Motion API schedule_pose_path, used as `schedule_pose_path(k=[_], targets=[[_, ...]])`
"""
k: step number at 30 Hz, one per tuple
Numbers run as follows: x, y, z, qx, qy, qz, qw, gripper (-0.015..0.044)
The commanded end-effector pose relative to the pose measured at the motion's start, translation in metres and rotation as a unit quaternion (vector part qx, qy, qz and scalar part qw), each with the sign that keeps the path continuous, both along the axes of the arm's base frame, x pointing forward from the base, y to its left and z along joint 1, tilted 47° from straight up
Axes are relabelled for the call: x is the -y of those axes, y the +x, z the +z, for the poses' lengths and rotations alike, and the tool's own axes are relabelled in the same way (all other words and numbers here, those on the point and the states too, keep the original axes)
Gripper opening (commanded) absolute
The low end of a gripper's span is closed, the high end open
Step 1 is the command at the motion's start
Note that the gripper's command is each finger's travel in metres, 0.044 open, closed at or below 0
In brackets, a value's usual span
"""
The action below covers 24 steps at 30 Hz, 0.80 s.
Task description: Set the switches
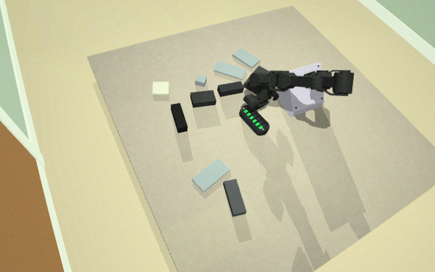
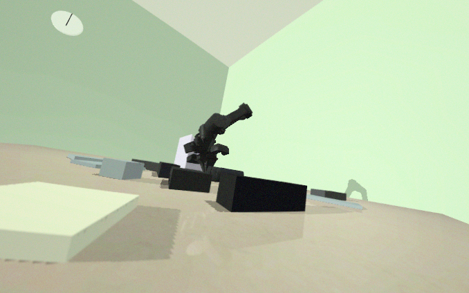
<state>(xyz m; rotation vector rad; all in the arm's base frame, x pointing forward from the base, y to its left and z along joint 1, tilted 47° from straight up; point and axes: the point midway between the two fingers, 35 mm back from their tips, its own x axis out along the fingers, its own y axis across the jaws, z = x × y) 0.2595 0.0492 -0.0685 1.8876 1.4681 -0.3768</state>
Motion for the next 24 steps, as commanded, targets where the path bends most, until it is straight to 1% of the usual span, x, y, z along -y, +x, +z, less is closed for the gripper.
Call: schedule_pose_path(k=[1,24], targets=[[0.0008,0.0038,0.0003,0.0,-0.002,-0.002,1.0,0.0],[-0.0001,0.0116,0.0016,0.0,-0.001,-0.002,1.0,0.0]])
